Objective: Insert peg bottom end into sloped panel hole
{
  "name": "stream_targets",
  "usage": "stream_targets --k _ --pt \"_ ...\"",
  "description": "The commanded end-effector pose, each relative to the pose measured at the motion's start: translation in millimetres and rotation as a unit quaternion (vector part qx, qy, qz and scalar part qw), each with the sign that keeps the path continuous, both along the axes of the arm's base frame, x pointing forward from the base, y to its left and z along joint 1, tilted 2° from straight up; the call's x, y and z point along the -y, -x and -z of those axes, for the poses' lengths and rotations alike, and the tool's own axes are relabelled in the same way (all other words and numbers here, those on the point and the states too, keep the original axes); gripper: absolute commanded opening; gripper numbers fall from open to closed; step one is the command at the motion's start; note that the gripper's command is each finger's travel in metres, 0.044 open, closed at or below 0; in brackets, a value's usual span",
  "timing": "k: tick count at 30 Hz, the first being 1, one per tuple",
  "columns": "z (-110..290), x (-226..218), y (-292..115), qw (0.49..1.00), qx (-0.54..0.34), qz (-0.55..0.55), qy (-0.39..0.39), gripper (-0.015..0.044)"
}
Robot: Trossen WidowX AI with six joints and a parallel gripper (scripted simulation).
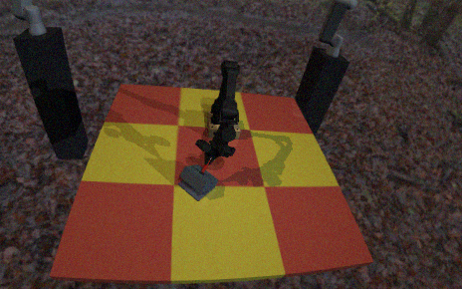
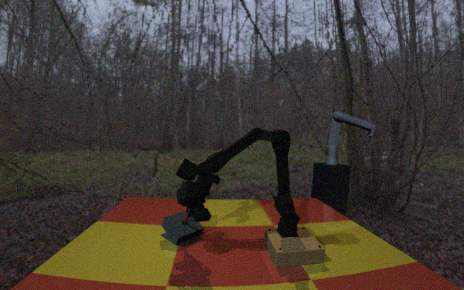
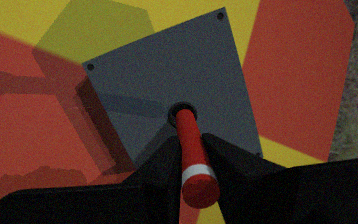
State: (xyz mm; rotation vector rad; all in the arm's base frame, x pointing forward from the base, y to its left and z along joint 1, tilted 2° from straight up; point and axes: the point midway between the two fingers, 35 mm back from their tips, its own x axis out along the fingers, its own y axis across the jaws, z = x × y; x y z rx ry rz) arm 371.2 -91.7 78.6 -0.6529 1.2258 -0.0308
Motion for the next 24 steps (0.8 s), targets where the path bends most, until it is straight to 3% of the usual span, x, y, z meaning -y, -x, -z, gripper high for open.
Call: stream_targets --k 1,24 --pt "2.6 0.7 0.3 1.0 -0.001 0.0 0.0 0.0" --pt "12.1 4.5 -3.0 1.0 -0.001 0.0 0.0 0.0"
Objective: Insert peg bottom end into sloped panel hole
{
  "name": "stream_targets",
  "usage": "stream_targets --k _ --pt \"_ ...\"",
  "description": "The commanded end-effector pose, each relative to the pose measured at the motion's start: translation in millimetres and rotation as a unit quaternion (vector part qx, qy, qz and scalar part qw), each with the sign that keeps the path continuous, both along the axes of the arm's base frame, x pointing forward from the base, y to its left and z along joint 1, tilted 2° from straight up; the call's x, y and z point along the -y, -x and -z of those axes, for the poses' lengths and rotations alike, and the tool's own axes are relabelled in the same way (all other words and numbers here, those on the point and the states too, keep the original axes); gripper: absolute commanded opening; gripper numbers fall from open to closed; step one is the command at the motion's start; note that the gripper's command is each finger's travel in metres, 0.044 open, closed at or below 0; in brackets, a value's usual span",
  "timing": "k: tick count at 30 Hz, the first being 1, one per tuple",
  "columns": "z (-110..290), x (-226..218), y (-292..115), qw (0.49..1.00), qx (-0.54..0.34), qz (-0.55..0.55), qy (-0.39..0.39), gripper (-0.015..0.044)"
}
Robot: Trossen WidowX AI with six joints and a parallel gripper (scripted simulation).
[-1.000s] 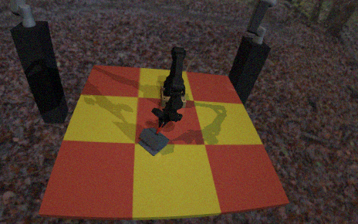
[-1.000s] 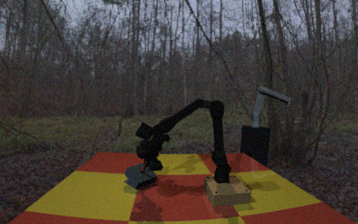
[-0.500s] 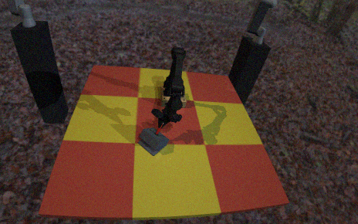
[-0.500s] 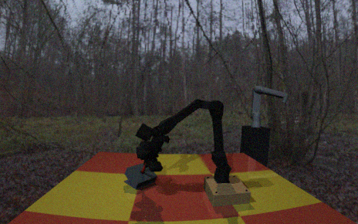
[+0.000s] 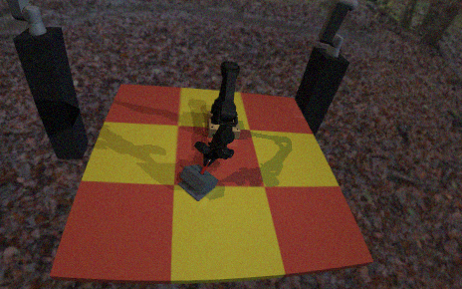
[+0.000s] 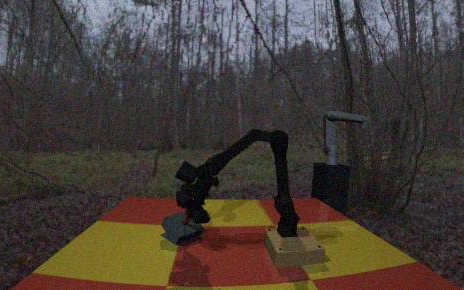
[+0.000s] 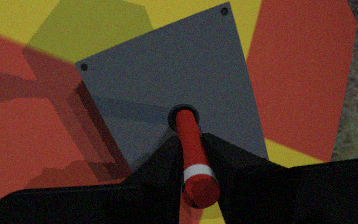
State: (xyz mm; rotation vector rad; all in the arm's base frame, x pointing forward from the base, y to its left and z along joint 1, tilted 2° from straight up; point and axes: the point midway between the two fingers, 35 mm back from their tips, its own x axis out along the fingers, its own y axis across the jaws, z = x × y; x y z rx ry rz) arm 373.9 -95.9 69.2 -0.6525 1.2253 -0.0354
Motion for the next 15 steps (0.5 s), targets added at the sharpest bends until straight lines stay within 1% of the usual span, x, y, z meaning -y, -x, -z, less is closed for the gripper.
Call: stream_targets --k 1,15 --pt "3.0 0.5 -0.5 1.0 -0.002 -0.002 -0.001 0.0" --pt "7.9 3.1 -2.9 1.0 -0.002 -0.002 -0.001 0.0"
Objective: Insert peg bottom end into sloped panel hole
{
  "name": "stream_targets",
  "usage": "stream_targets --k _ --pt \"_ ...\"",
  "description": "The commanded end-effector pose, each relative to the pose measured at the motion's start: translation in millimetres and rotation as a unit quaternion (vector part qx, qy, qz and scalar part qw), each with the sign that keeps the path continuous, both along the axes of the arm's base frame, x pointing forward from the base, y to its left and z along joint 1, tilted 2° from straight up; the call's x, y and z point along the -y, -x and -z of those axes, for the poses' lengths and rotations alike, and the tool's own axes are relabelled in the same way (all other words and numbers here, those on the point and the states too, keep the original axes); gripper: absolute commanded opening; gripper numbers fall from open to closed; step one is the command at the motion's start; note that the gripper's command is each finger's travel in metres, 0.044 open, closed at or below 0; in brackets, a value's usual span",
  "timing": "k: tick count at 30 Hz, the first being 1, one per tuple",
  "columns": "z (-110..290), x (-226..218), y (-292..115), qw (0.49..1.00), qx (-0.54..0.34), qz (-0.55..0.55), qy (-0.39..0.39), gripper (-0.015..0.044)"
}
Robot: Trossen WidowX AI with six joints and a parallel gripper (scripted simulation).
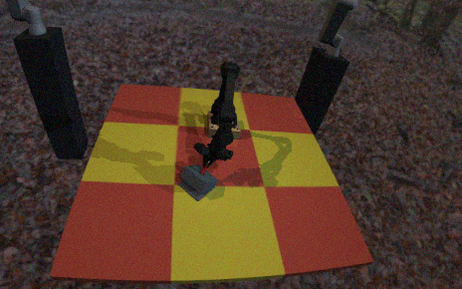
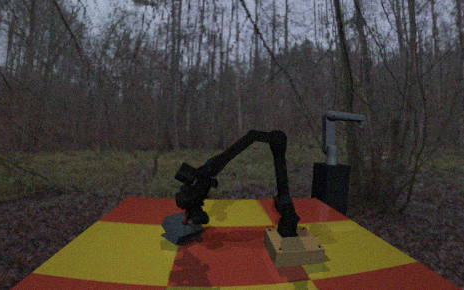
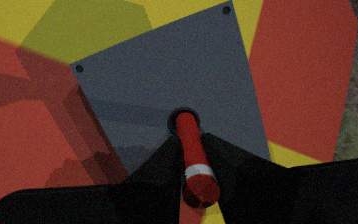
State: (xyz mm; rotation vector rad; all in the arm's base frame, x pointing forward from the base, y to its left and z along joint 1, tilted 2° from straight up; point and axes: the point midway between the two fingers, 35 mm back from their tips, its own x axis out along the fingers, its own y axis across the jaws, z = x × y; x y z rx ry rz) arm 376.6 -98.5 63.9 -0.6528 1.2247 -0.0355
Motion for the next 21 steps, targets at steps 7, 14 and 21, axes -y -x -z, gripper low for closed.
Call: stream_targets --k 7,14,21 --pt "5.1 1.6 -1.4 1.0 -0.002 -0.002 -0.001 0.0" --pt "7.6 2.7 -2.4 1.0 -0.002 -0.002 -0.001 0.0" --pt "10.2 3.8 -3.4 1.0 -0.002 -0.002 -0.001 0.0"
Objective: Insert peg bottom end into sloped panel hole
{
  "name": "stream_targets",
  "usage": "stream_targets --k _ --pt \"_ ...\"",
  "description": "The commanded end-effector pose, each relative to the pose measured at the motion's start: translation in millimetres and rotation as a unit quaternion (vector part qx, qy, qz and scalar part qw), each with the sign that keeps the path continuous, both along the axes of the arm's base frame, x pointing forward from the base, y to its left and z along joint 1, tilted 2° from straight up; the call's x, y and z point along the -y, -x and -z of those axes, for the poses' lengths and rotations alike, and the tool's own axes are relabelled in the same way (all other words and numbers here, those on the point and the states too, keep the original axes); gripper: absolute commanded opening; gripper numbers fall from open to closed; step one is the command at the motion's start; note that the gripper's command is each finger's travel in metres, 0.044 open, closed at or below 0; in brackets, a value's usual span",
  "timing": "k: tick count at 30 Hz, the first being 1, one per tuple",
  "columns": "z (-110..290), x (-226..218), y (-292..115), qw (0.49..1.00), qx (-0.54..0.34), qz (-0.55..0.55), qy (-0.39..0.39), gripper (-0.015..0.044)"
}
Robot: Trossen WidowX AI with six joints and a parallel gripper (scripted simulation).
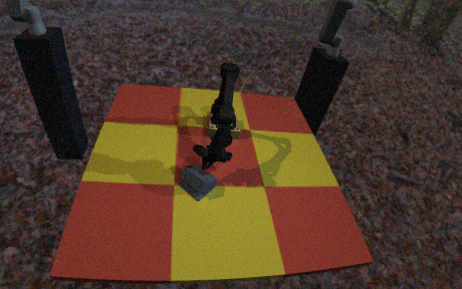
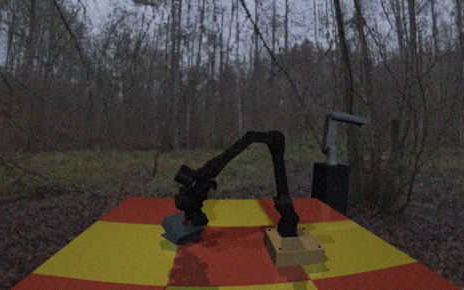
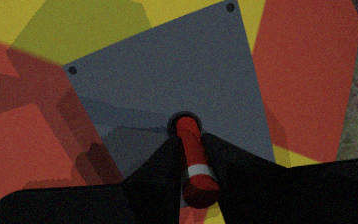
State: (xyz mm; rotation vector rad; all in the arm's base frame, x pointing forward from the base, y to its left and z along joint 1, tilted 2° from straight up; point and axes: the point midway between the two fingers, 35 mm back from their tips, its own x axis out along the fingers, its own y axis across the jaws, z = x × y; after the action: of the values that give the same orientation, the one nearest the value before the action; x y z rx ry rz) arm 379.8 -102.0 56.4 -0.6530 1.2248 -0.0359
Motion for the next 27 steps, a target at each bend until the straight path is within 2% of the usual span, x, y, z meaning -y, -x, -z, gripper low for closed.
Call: stream_targets --k 1,26,27 --pt "3.0 0.5 -0.4 1.0 -0.002 -0.002 -0.001 0.0" --pt "6.9 1.5 -1.4 1.0 -0.001 0.0 0.0 0.0" --pt "6.9 1.5 -1.4 1.0 -0.001 0.0 0.0 0.0026"
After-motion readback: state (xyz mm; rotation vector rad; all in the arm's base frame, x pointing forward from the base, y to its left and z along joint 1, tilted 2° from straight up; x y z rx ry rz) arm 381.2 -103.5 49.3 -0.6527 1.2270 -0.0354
